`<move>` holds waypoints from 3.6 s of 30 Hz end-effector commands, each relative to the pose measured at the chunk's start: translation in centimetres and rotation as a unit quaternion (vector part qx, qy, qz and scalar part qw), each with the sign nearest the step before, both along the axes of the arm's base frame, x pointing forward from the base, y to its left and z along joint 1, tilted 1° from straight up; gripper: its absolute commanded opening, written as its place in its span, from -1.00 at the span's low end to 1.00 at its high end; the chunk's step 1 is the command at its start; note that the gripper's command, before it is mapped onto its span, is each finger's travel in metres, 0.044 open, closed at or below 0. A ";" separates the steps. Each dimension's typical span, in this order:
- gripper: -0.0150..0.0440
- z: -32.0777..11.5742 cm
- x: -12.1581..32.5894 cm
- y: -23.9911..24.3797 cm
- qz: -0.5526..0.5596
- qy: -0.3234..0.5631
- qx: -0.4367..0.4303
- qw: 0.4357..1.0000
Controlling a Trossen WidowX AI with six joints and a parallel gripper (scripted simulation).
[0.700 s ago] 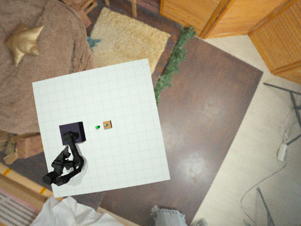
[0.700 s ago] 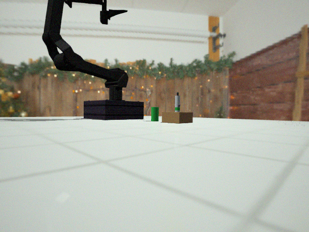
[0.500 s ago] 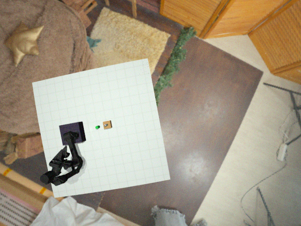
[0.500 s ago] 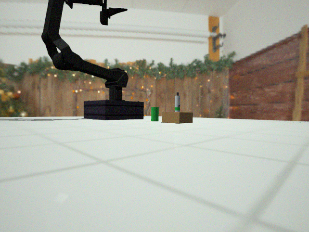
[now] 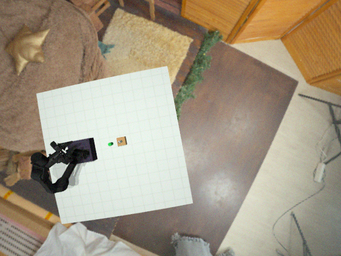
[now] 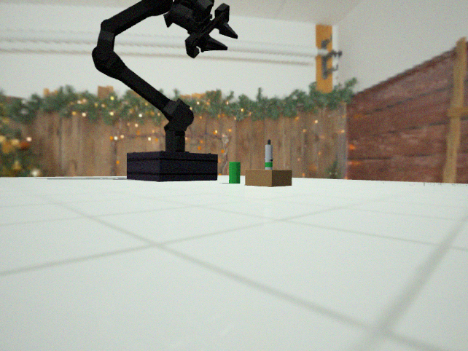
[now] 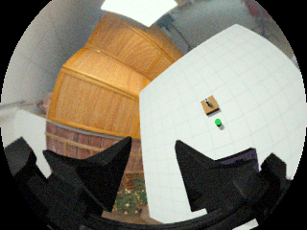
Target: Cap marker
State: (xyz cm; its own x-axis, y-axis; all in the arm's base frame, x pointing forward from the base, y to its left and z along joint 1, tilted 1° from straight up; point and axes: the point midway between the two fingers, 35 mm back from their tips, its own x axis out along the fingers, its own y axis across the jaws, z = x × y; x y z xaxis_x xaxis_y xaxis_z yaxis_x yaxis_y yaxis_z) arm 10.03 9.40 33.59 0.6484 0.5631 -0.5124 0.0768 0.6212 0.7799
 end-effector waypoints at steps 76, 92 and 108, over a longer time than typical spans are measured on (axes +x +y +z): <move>0.16 -36.0 11.1 -3.1 -0.060 0.379 -0.299 0.874; -0.49 -35.2 11.2 -3.1 -0.060 0.379 -0.299 0.874; -0.49 -30.9 11.1 -3.1 -0.060 0.379 -0.299 0.874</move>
State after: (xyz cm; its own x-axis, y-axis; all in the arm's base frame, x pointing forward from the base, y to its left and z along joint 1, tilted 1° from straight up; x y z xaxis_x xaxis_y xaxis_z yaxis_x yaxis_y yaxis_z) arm 21.12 6.22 1.59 0.0280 -0.0042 -0.9996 0.5286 0.8488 0.0112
